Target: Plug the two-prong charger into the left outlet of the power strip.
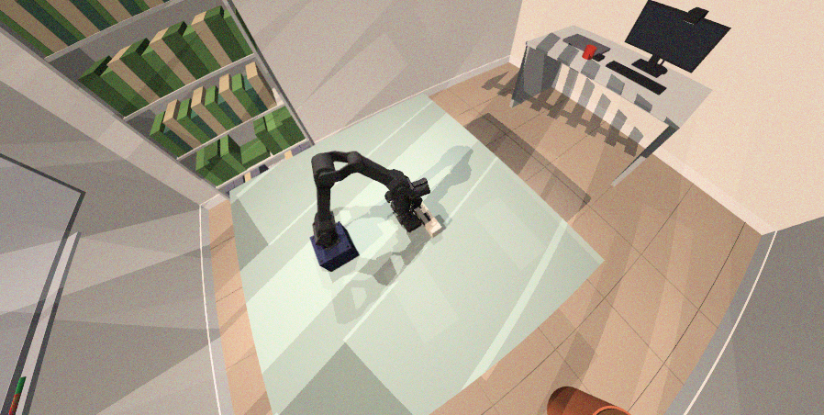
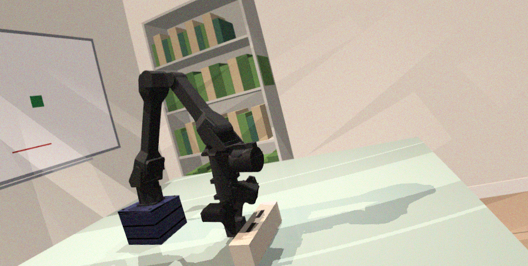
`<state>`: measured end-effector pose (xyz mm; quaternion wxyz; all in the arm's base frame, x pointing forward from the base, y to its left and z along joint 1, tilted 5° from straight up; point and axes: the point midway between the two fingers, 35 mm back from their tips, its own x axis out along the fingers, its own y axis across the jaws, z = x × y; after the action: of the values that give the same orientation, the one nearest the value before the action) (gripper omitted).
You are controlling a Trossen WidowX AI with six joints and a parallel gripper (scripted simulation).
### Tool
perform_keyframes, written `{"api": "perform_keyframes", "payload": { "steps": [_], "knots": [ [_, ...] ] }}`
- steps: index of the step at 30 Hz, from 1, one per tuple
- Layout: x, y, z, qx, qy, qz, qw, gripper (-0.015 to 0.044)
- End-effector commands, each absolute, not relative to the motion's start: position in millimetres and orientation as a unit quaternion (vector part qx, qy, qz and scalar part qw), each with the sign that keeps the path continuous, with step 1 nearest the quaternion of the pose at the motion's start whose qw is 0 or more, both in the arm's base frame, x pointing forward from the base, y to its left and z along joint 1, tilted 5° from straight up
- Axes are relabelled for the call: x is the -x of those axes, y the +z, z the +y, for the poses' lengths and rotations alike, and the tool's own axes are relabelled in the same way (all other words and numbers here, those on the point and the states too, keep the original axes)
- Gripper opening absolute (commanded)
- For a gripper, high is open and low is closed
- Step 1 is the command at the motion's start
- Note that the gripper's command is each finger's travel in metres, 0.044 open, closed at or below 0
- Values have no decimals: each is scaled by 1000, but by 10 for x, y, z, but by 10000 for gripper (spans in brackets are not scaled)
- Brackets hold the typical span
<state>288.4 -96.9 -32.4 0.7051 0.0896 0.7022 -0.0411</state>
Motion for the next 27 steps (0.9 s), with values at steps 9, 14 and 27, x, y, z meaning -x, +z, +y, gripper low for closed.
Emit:
{"api": "perform_keyframes", "payload": {
  "steps": [9, 14, 27],
  "knots": [
    [-2905, -314, -964, -93, -42, 701, 706, 0],
    [-2916, -313, -965, -93, -42, 701, 706, 0],
    [-2951, -307, -969, -93, -42, 701, 706, 0]
  ]
}}
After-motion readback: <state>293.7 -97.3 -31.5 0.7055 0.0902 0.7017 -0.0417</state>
